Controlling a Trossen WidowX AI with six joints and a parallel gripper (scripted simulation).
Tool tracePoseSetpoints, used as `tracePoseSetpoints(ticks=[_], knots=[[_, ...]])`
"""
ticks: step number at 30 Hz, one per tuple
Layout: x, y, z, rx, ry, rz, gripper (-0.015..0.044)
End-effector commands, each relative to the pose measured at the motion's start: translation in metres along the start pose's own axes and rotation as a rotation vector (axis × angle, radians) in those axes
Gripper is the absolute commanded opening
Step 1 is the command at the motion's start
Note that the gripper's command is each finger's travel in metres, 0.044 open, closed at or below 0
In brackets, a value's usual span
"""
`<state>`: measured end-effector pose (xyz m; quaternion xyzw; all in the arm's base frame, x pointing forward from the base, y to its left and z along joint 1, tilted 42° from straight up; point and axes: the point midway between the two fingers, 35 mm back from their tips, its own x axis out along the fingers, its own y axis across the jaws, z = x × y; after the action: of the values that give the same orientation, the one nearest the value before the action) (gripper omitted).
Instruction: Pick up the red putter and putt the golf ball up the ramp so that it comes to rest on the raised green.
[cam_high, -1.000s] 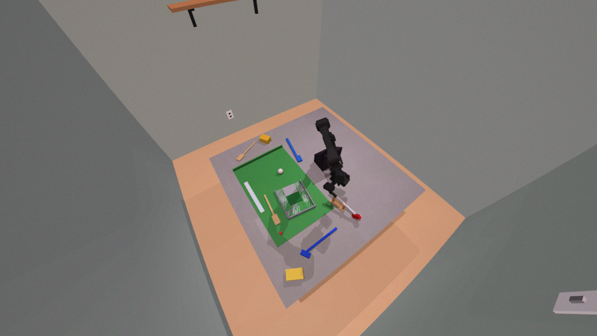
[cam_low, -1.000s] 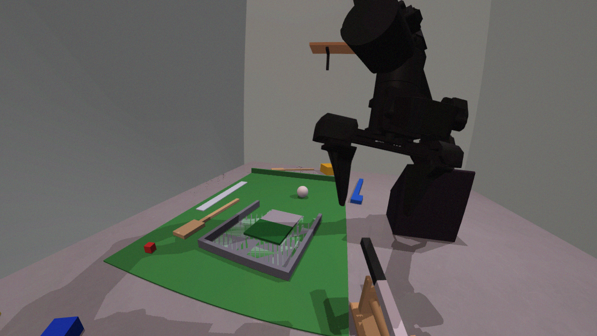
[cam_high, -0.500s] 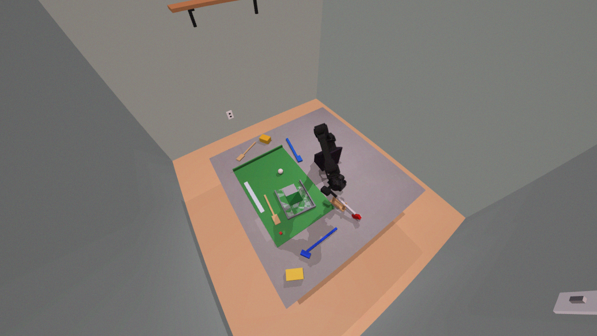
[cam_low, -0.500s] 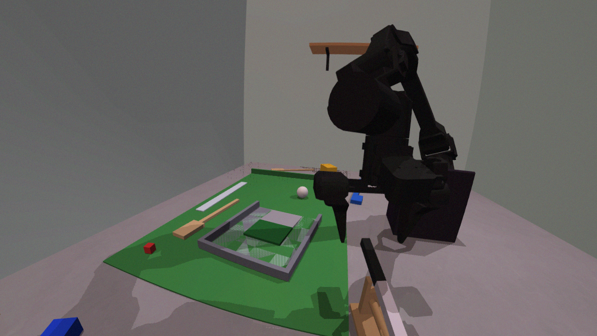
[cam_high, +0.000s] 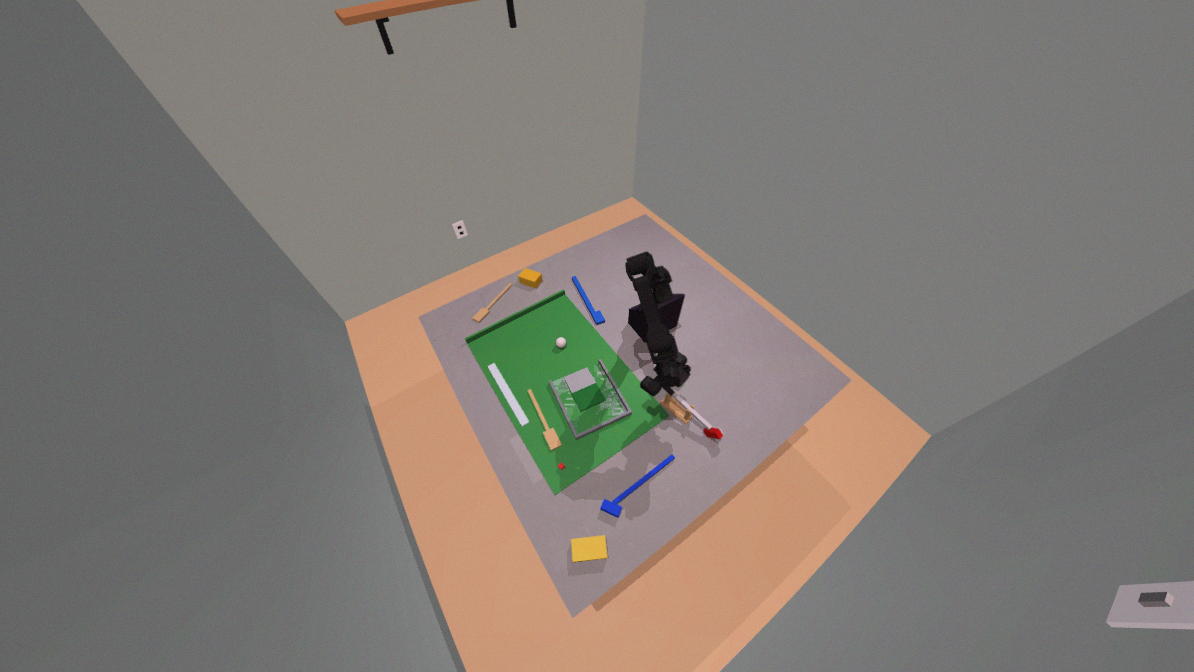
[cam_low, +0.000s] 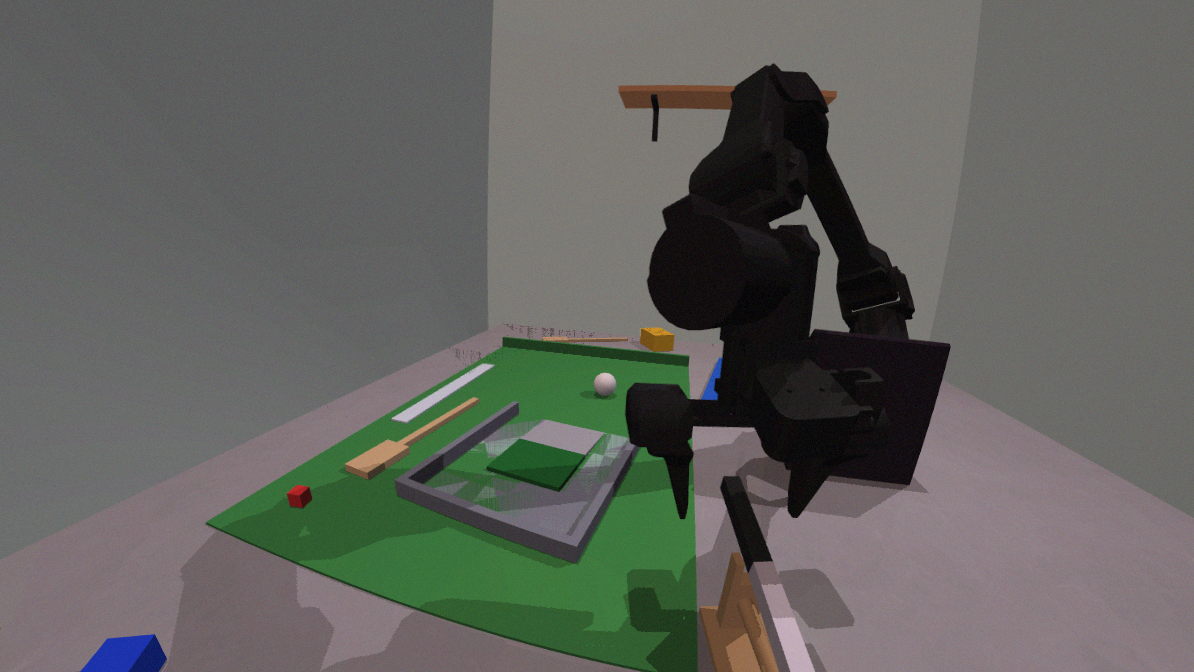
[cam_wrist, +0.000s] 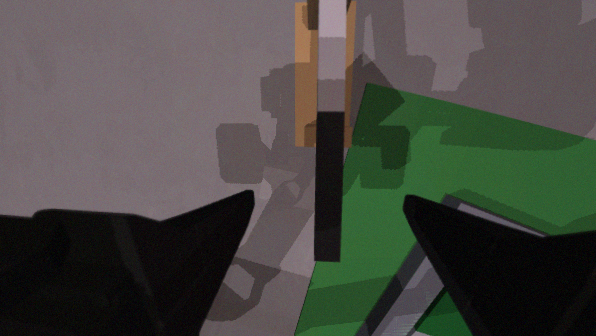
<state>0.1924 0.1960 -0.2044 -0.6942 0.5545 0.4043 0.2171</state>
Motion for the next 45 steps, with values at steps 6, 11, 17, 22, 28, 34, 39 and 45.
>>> tracePoseSetpoints(ticks=[6, 11, 17, 22, 28, 34, 39, 45], knots=[[0.011, 0.001, -0.002, -0.005, 0.008, 0.001, 0.0440], [0.019, 0.001, -0.003, -0.005, 0.008, 0.001, 0.0440], [0.028, 0.001, -0.003, -0.004, 0.009, 0.001, 0.0440], [0.029, 0.001, -0.003, -0.004, 0.009, 0.001, 0.0440], [0.026, 0.000, -0.002, 0.000, 0.002, 0.000, 0.0361], [0.026, 0.000, -0.002, 0.000, 0.002, 0.000, 0.0204], [0.026, 0.000, -0.002, 0.000, 0.002, 0.000, 0.0072], [0.026, 0.000, -0.002, 0.000, 0.002, 0.000, 0.0000]])
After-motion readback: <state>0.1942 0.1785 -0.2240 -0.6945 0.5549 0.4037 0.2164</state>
